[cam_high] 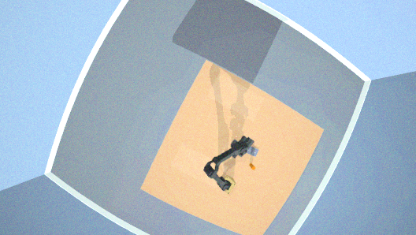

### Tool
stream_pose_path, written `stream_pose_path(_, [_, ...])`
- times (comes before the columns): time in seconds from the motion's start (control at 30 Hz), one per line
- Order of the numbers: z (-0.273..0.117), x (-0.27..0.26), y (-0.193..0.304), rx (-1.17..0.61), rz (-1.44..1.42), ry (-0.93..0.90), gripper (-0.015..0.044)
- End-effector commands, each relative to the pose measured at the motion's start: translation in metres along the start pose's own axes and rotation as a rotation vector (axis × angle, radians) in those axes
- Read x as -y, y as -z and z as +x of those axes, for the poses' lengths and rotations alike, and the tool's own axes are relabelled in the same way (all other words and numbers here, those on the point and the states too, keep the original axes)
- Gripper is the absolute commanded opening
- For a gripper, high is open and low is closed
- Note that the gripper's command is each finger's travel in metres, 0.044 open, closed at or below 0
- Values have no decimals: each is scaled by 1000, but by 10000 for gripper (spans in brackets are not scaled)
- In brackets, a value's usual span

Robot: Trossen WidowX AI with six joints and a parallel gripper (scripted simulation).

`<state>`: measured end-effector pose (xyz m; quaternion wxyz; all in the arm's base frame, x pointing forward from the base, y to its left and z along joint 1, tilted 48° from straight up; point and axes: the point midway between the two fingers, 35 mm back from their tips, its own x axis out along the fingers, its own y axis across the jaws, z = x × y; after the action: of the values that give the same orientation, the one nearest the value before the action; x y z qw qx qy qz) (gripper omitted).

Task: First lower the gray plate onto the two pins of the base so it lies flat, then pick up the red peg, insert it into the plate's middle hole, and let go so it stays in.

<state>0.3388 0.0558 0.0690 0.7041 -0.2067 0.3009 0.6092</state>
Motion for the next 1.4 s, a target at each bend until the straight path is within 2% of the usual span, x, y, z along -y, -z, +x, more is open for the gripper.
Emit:
stream_pose_path(0.0, [0,0,0,4,3,1,65])
stream_pose_path(0.13, [0,0,0,4,3,1,39])
stream_pose_path(0.2, [0,0,0,4,3,1,0])
stream_pose_path(1.37, [-102,0,-1,-6,26,19,0])
